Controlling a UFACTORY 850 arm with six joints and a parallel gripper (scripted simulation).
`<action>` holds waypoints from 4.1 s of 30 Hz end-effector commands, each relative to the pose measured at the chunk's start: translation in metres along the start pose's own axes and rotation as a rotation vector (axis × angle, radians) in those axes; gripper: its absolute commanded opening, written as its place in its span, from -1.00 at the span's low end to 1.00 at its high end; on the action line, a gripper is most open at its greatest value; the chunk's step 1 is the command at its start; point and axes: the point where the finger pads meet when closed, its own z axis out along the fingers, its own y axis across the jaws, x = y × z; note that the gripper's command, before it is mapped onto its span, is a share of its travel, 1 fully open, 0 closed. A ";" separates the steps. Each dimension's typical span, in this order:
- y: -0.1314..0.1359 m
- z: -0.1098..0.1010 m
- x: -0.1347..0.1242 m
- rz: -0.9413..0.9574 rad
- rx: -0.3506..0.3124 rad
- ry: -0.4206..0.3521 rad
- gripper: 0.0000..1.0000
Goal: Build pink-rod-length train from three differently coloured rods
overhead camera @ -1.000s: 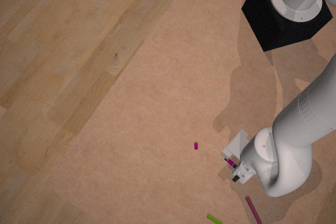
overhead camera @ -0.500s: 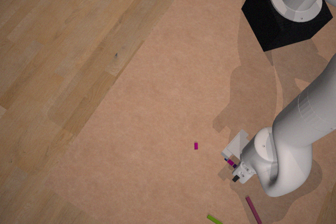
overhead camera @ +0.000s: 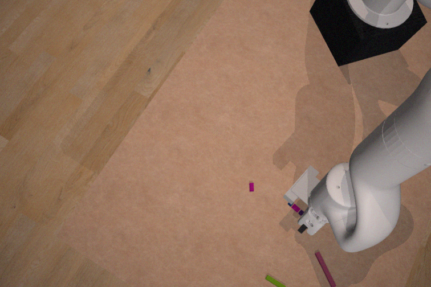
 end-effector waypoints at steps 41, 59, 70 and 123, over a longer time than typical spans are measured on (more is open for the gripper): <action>-0.001 -0.041 0.000 0.000 0.002 -0.001 -0.51; -0.001 -0.091 0.000 0.000 0.002 -0.001 1.00; -0.001 -0.091 0.000 0.000 0.002 -0.001 1.00; -0.001 -0.178 0.000 0.000 0.002 -0.001 1.00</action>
